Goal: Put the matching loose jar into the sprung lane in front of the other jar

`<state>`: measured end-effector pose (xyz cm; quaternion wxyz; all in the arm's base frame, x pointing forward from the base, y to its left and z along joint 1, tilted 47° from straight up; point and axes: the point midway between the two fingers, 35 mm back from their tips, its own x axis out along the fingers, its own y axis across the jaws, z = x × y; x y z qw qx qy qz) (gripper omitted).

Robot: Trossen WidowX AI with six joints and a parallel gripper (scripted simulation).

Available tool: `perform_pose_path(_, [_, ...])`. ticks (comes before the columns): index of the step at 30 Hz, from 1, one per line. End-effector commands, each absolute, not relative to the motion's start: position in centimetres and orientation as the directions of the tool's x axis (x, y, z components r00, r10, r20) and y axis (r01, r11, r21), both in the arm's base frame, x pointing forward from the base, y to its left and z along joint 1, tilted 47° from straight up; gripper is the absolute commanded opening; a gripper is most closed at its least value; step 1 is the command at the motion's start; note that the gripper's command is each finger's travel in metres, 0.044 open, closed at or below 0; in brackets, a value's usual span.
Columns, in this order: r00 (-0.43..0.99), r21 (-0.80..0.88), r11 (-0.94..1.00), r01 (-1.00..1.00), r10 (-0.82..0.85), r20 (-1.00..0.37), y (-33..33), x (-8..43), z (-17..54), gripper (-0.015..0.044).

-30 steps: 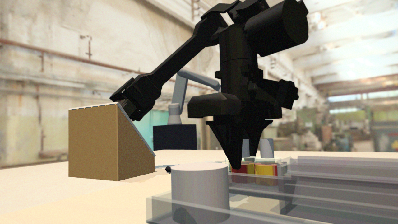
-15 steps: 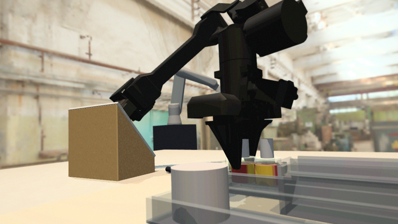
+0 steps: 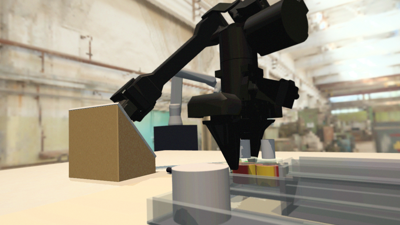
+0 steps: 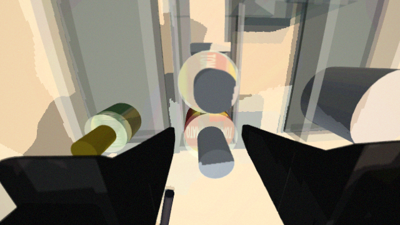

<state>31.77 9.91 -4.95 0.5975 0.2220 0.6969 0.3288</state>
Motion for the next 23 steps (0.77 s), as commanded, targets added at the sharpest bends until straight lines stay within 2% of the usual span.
perform_pose_path(1, [-0.185,0.723,0.685,-0.089,0.702,-0.688,9.2,32.0,-4.3,0.0276])
perform_pose_path(10, [-0.185,0.723,0.685,-0.089,0.702,-0.688,8.5,31.9,-3.7,0.0276])
perform_pose_path(23, [-0.186,0.722,0.686,-0.087,0.701,-0.688,7.5,27.9,-3.5,0.0276])
